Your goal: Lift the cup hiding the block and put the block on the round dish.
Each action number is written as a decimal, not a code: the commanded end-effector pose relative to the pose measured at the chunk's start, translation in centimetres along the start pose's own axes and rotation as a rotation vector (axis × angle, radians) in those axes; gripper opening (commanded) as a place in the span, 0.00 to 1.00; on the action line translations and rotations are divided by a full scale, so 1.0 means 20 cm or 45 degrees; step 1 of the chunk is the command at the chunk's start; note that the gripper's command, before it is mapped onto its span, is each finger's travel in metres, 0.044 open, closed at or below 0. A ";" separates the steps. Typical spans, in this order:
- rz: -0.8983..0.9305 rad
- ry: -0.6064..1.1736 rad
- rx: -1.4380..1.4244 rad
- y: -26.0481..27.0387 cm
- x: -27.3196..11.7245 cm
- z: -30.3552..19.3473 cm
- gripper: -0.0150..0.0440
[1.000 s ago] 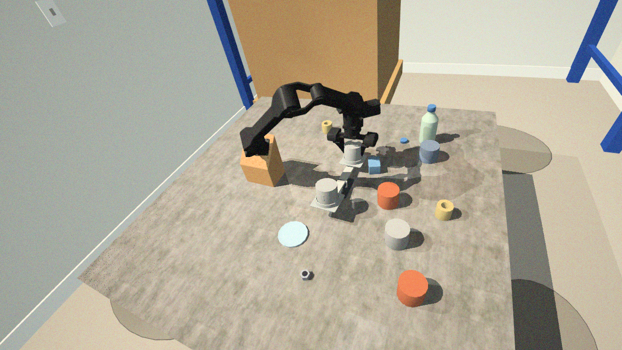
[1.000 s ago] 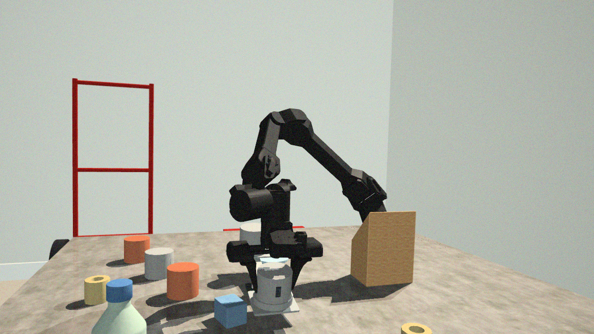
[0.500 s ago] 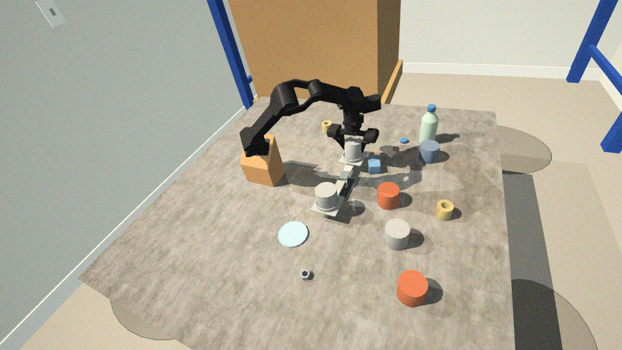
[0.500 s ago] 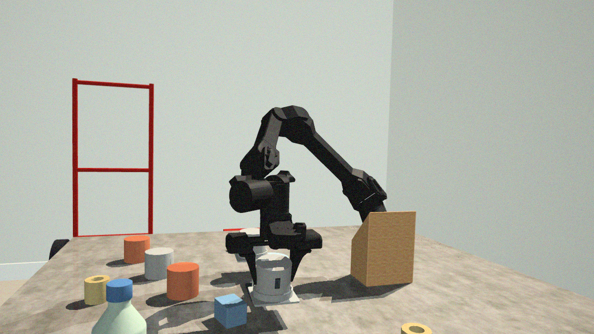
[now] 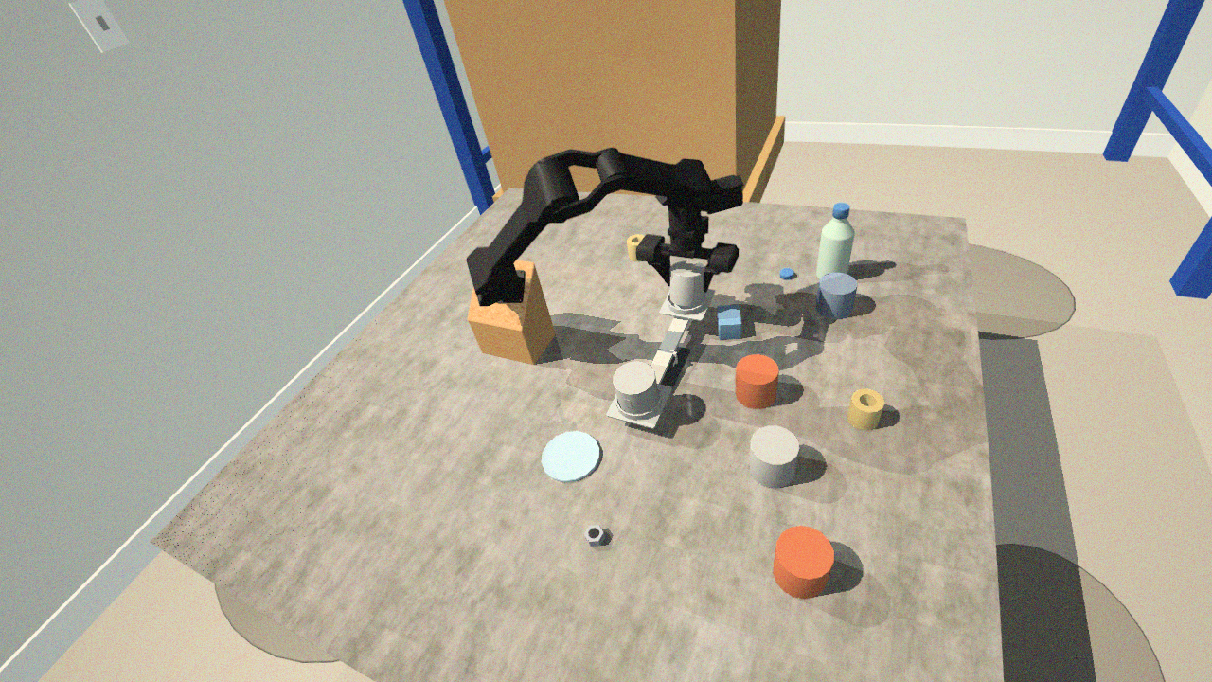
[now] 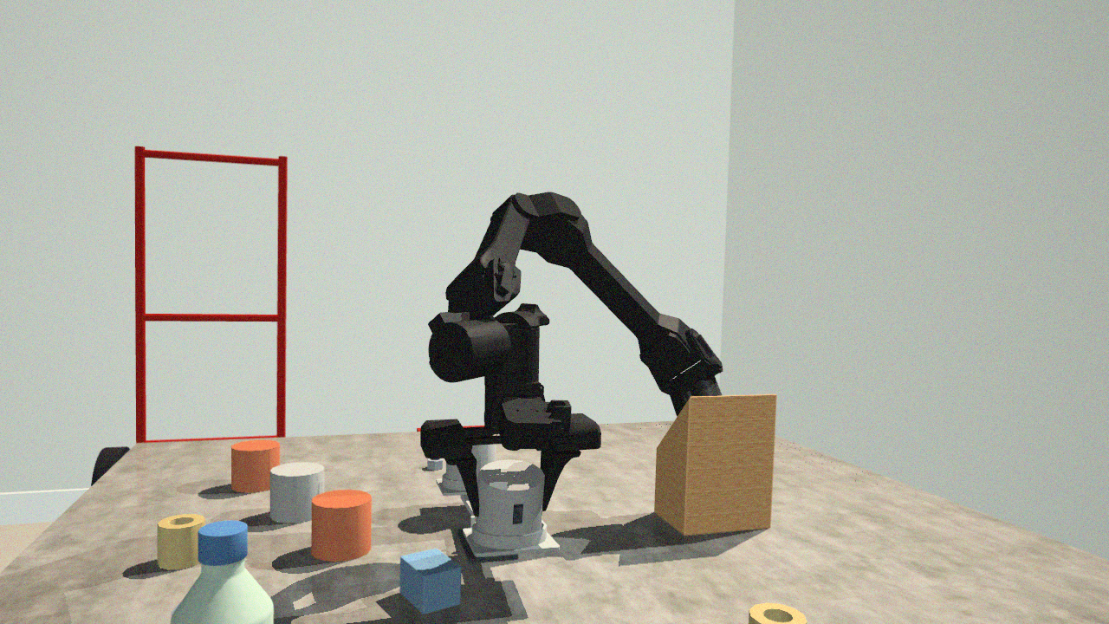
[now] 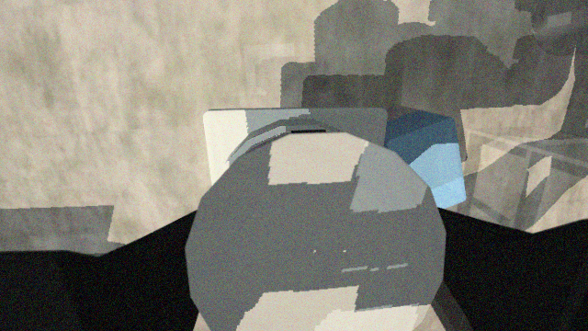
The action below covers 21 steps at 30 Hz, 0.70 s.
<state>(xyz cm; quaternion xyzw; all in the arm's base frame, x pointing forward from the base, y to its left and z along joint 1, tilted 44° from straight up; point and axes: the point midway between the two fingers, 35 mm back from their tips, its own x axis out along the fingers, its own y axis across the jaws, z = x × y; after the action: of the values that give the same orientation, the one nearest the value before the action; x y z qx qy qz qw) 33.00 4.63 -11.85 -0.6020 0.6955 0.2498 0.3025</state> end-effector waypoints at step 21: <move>-0.016 -0.027 0.011 -0.01 -0.18 0.03 0.25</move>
<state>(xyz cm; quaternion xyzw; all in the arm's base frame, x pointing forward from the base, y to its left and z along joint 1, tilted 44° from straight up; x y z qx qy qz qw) 33.32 6.18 -9.95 -0.6009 0.6972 0.2482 0.3021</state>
